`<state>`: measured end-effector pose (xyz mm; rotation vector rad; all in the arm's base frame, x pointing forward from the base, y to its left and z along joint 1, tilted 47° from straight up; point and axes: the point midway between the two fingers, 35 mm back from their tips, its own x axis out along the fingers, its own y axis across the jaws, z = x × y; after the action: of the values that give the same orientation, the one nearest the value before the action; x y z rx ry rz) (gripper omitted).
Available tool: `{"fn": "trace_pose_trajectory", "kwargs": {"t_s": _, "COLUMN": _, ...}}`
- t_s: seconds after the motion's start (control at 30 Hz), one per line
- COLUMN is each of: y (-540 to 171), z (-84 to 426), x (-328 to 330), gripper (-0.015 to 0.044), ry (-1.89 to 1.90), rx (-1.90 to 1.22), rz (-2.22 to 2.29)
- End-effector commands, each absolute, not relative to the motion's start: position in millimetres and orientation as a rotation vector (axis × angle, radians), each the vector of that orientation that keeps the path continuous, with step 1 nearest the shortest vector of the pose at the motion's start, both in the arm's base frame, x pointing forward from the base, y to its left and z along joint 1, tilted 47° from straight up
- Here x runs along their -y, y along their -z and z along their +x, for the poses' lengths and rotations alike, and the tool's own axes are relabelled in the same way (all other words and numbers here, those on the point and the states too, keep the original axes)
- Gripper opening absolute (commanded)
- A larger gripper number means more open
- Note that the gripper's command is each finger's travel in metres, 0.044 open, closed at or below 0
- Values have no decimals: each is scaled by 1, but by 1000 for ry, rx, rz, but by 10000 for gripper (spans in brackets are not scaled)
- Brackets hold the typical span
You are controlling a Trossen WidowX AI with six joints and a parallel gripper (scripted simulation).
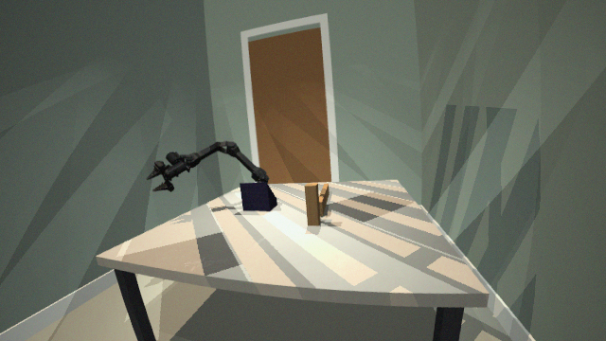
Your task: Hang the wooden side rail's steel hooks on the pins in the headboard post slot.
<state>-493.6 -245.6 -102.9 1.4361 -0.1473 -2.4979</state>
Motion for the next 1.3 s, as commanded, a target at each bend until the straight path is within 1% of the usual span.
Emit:
{"fn": "trace_pose_trajectory", "kwargs": {"t_s": 0.0, "y": 102, "z": -494, "x": 247, "gripper": 426, "ry": 2498, "rx": 147, "rz": 1436}}
{"fn": "trace_pose_trajectory", "kwargs": {"t_s": 0.03, "y": 99, "z": -494, "x": 249, "gripper": 440, "ry": 2498, "rx": 148, "rz": 1436}}
{"fn": "trace_pose_trajectory", "kwargs": {"t_s": 0.3, "y": 70, "z": -496, "x": 280, "gripper": 440, "ry": 2496, "rx": 150, "rz": 1436}}
{"fn": "trace_pose_trajectory", "kwargs": {"t_s": 0.4, "y": 76, "z": -481, "x": 291, "gripper": 440, "ry": 2430, "rx": 51, "rz": 1413}}
{"fn": "trace_pose_trajectory", "kwargs": {"t_s": 0.83, "y": 76, "z": -359, "x": 389, "gripper": 440, "ry": 1891, "rx": -611, "rz": 1115}}
{"fn": "trace_pose_trajectory", "kwargs": {"t_s": 1.27, "y": 75, "z": -213, "x": 443, "gripper": 440, "ry": 1260, "rx": -1038, "rz": 657}}
